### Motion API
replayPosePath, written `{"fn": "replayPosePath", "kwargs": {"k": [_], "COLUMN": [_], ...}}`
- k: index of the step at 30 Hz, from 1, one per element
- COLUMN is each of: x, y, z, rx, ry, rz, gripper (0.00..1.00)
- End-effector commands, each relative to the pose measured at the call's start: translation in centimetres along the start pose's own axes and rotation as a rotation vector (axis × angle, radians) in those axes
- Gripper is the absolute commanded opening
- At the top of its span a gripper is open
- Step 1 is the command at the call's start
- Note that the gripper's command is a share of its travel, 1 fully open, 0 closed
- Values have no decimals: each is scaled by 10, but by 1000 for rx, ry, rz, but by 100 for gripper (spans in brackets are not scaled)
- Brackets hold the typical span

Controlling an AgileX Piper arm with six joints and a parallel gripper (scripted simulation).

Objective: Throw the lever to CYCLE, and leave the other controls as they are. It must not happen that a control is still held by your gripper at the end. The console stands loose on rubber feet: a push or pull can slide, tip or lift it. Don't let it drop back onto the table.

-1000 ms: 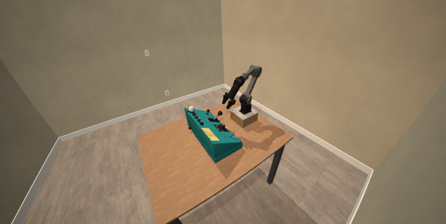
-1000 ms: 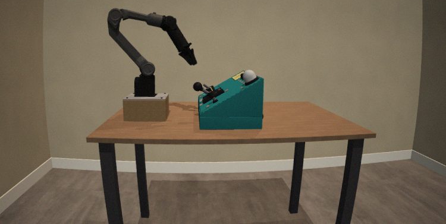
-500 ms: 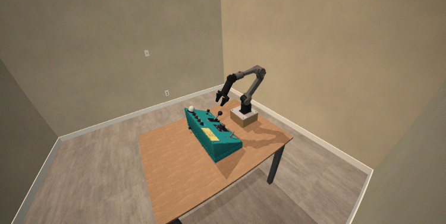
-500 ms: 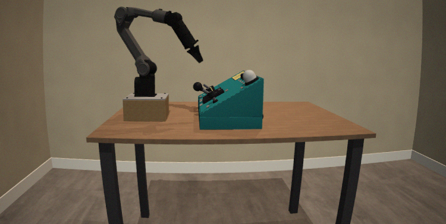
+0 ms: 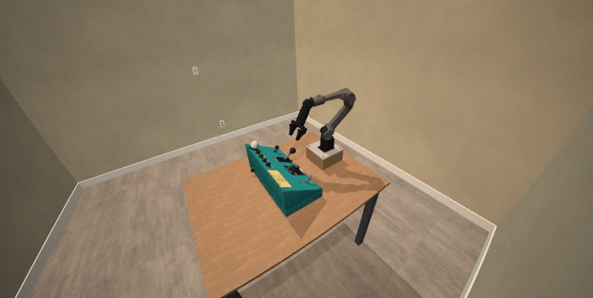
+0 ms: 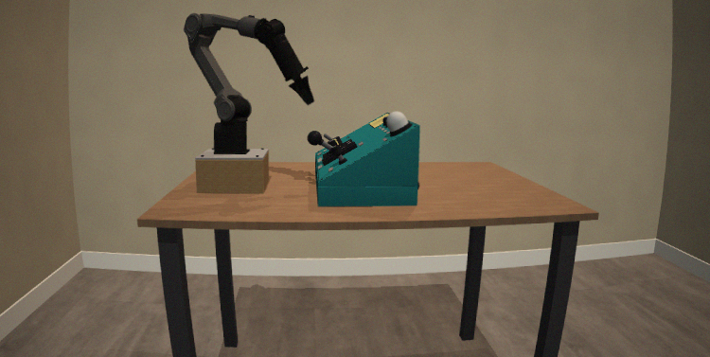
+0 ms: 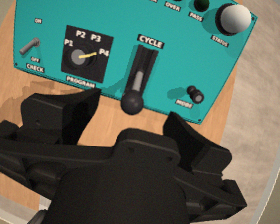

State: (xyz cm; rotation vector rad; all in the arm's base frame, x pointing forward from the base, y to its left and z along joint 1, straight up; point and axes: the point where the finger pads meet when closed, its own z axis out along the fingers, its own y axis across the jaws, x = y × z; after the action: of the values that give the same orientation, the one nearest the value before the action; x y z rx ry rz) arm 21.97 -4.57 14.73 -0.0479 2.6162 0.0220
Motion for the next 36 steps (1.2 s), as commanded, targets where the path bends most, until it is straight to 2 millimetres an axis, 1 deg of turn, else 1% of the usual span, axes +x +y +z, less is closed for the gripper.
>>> {"fn": "replayPosePath", "kwargs": {"k": [1, 34, 36], "x": [0, 0, 3], "y": [0, 0, 0], "z": [0, 0, 0], "rx": [0, 0, 0], "ry": [-1, -1, 0], "rz": [0, 0, 0], "gripper": [94, 94, 94]}}
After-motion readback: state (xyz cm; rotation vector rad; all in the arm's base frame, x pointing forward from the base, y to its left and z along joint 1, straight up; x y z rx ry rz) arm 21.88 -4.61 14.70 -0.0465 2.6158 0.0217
